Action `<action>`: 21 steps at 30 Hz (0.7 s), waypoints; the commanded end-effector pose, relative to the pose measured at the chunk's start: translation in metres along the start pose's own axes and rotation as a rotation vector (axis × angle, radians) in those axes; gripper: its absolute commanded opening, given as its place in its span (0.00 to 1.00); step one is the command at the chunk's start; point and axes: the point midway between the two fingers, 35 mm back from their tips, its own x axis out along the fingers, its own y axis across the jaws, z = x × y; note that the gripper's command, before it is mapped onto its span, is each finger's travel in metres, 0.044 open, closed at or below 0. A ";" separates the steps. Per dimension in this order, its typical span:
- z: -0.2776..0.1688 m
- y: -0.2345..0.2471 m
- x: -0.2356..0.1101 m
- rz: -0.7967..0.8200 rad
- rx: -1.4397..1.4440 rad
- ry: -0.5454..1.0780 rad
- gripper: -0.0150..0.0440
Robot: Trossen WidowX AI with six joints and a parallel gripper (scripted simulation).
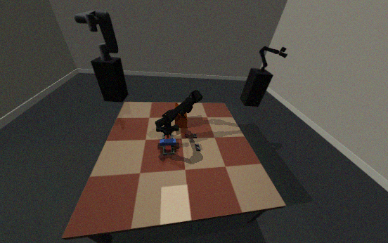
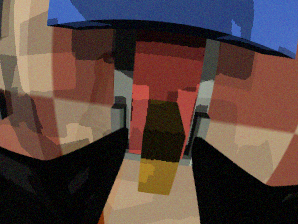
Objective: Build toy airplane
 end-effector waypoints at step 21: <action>0.001 -0.003 -0.092 -0.003 0.004 -0.003 0.69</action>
